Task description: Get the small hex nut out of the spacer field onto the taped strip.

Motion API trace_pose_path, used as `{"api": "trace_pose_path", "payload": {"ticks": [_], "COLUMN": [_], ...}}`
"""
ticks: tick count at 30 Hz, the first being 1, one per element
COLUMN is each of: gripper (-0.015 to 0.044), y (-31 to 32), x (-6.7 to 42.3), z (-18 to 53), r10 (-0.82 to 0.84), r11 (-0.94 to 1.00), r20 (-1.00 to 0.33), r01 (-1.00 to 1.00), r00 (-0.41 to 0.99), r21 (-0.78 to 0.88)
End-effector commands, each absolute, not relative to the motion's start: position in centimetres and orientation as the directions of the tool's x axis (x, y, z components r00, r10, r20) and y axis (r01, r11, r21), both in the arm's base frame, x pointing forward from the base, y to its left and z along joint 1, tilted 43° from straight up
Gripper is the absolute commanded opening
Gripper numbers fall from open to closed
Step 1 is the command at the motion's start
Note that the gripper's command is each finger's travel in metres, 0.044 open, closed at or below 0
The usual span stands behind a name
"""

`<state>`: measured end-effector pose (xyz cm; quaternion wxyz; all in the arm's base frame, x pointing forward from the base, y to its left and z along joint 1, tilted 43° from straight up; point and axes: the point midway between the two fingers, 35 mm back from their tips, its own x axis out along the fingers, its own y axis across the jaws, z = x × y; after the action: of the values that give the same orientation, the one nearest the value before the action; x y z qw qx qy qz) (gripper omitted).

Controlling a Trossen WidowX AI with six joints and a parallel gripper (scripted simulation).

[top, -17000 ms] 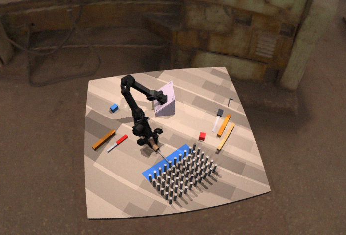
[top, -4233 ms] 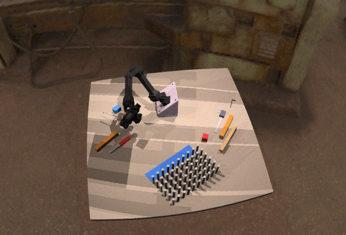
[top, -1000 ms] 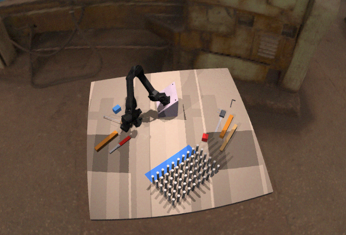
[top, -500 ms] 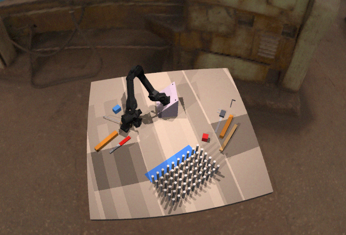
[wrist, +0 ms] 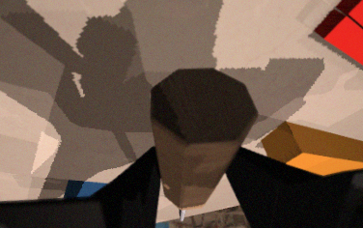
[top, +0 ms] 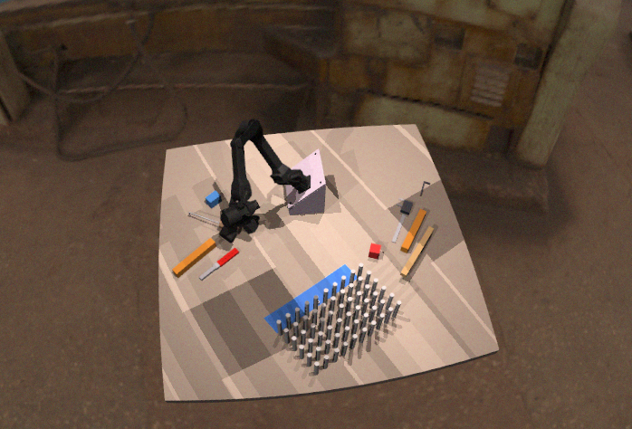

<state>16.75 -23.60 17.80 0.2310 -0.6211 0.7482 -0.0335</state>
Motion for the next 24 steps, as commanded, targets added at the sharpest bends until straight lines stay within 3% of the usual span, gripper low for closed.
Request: {"api": "trace_pose_path", "payload": {"ticks": [1,24], "gripper": [0.0,0.0], "y": [-23.7,-24.4], "x": [16.67,16.45], "z": [17.47,17.13], "r10": [-0.945,-0.95], "r11": [0.223,0.214], "r20": [-0.304,-0.29], "r01": [-0.918,-0.92], "r00": [-0.121,-0.118], "r21": [-0.329,-0.329]}}
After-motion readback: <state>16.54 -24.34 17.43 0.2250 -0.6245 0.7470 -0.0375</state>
